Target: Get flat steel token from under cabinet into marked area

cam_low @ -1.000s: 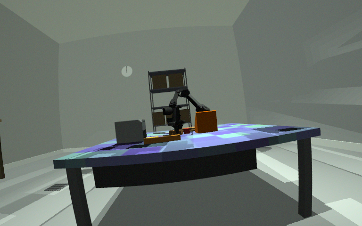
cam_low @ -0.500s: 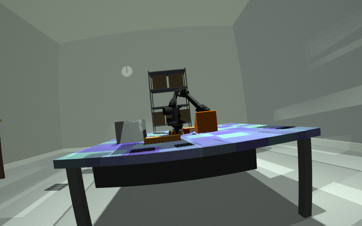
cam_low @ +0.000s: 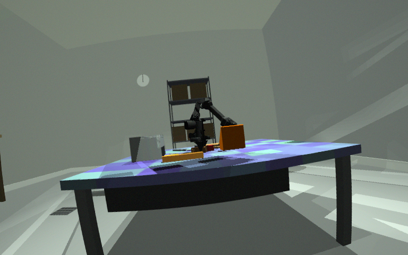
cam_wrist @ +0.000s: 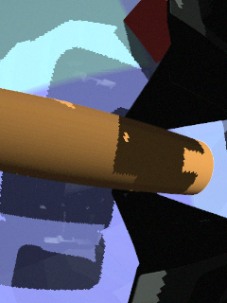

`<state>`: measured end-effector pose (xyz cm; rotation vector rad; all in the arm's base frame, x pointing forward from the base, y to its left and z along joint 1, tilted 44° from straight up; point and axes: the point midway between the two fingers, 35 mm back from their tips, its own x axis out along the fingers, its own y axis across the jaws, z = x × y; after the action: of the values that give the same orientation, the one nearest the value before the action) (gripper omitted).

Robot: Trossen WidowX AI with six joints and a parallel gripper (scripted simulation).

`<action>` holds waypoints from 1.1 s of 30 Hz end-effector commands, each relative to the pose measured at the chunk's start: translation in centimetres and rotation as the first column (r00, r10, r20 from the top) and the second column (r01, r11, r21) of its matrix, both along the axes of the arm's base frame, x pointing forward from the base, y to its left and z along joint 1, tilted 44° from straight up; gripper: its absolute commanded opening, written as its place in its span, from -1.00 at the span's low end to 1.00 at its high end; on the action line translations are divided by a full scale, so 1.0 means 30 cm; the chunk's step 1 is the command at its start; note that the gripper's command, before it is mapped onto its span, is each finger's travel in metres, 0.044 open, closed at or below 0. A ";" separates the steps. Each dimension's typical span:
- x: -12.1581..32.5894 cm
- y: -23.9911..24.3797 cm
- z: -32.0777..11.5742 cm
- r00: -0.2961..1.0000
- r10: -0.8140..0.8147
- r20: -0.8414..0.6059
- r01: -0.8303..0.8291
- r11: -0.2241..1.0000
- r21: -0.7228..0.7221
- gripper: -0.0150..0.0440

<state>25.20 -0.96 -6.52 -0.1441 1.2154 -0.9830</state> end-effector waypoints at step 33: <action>-0.027 0.100 -0.086 1.000 0.007 0.003 -0.007 1.000 0.007 -0.49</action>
<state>24.37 1.48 -8.90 -0.1435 1.2154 -0.9818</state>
